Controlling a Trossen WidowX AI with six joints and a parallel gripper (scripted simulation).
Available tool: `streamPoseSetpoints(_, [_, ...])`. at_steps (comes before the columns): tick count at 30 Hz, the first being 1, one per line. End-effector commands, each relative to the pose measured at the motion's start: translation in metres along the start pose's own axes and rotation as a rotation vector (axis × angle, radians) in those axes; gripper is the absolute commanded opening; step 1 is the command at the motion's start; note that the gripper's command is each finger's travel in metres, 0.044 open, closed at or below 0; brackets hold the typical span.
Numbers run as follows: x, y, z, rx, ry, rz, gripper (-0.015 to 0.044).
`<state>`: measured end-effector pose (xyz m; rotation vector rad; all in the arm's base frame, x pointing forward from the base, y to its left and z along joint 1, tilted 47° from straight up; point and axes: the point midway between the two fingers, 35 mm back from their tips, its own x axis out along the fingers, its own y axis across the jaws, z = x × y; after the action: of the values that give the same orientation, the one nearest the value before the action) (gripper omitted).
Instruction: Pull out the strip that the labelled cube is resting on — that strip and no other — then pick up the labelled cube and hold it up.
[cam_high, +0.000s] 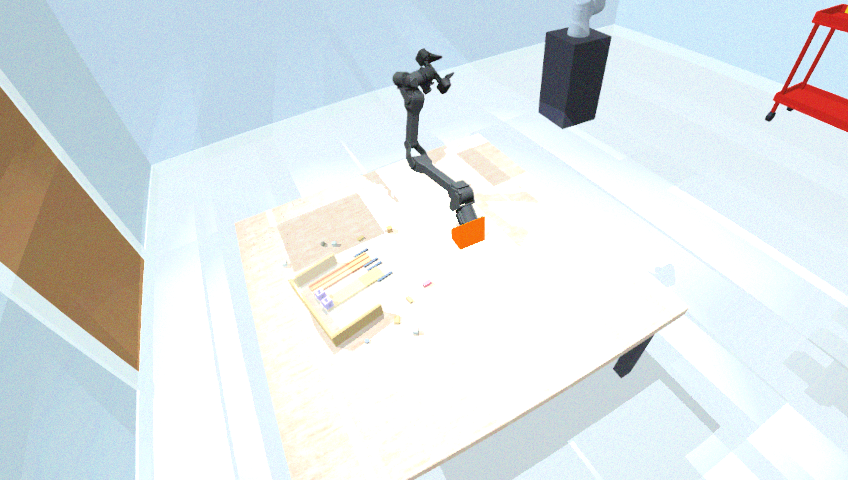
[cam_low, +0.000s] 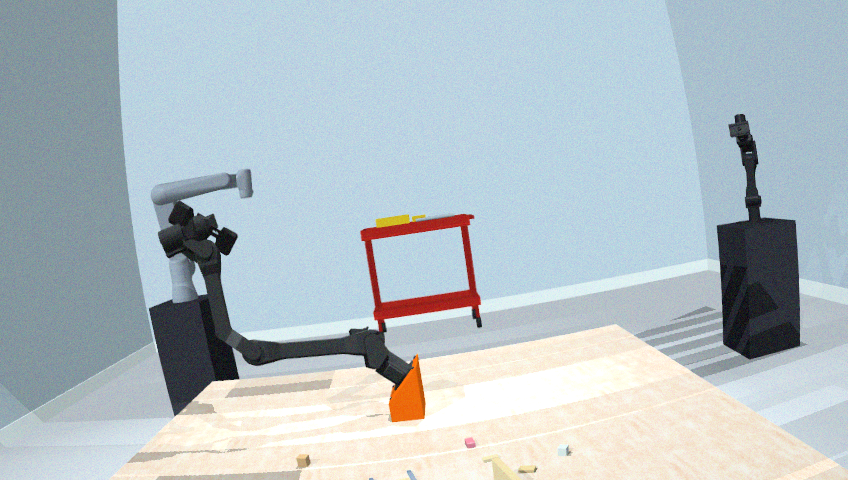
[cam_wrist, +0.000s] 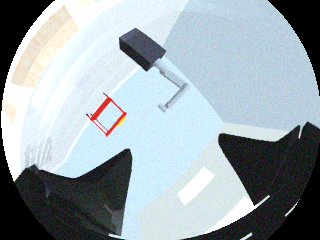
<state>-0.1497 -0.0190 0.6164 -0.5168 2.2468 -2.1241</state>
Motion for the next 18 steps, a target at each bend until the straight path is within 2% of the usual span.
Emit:
streamPoseSetpoints(1, [0.0,0.0,-0.003,0.005,0.008,-0.003,0.04])
streamPoseSetpoints(9, [-0.018,0.013,-0.121,0.201,0.357,-0.157,0.04])
streamPoseSetpoints(18, [-0.086,0.041,-0.231,0.345,0.762,-0.342,0.04])
